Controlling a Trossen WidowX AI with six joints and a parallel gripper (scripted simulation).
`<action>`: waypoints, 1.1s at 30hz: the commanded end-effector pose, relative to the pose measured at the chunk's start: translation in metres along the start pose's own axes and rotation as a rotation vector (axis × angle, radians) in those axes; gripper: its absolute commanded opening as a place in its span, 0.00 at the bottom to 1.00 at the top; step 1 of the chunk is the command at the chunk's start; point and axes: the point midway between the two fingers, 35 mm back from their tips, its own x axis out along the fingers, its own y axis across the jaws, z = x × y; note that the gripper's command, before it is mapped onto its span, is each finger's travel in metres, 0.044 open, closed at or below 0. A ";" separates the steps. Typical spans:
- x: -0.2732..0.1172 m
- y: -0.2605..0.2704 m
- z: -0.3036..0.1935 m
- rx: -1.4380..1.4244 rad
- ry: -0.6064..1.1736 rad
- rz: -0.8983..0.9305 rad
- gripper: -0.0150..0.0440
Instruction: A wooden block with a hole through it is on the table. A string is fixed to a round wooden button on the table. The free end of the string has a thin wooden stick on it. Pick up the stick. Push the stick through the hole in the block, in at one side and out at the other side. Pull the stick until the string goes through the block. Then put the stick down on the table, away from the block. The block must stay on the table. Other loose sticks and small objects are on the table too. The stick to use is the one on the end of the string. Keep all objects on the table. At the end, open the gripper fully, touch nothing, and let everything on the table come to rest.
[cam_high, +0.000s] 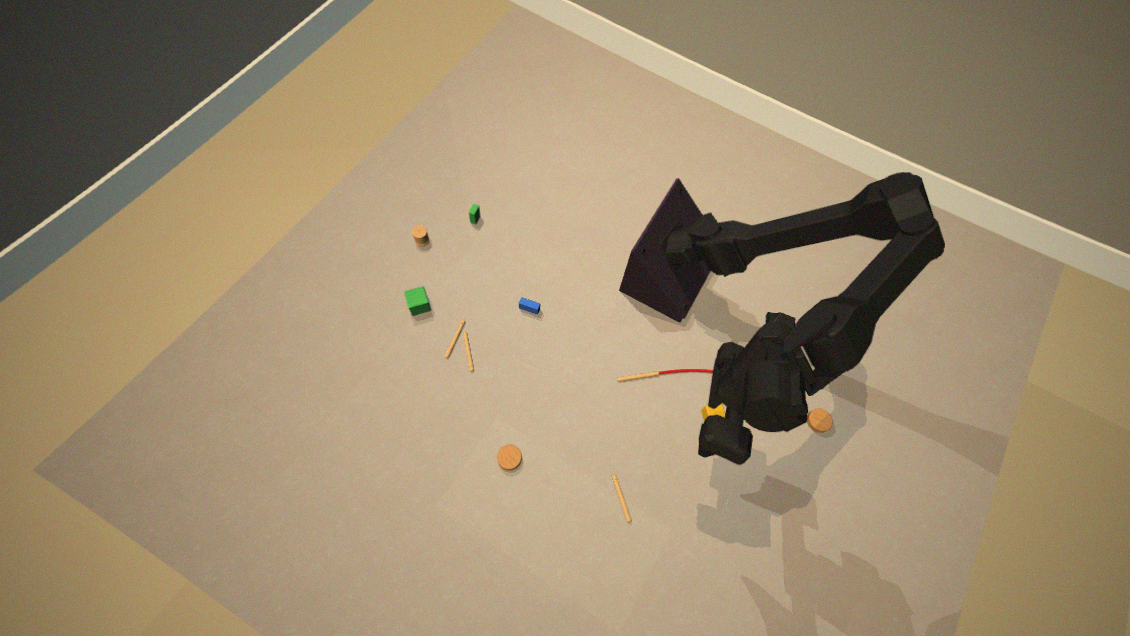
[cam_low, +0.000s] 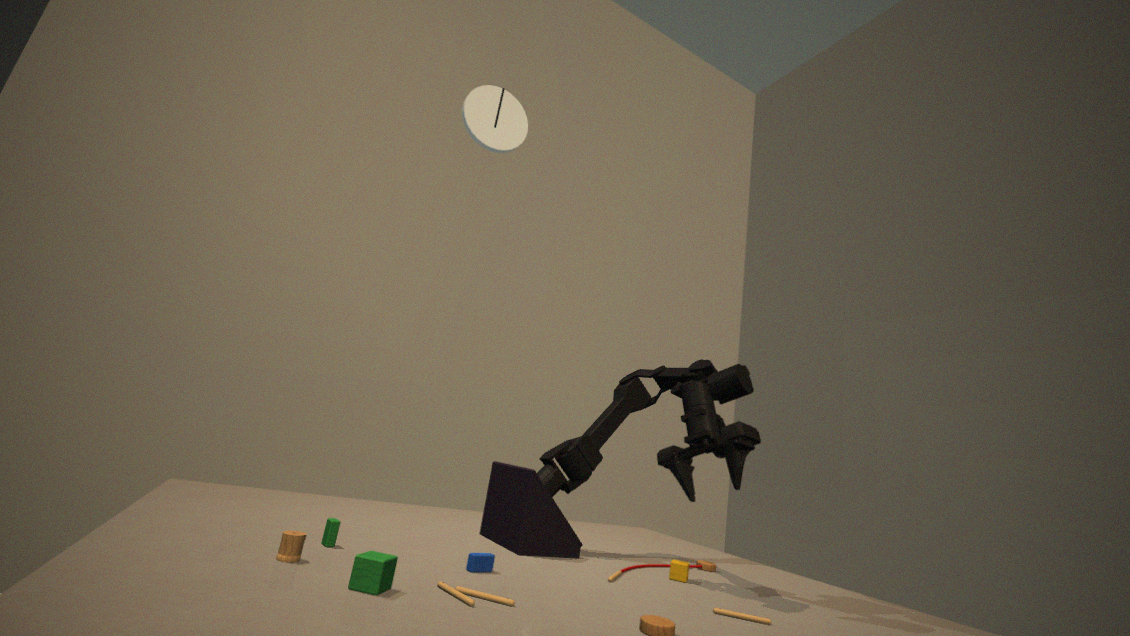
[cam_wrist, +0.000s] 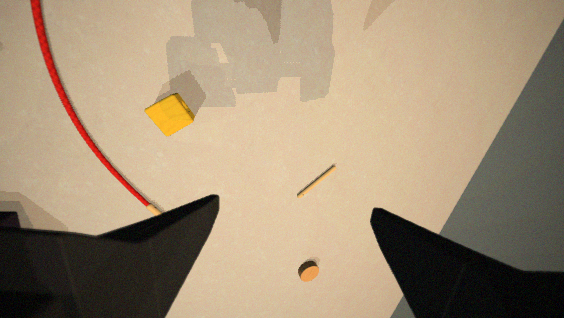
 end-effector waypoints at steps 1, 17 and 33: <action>0.041 0.056 0.030 -0.382 -0.108 0.208 1.00; 0.059 0.094 0.045 -0.622 -0.194 0.323 1.00; 0.059 0.093 0.044 -0.620 -0.186 0.319 0.69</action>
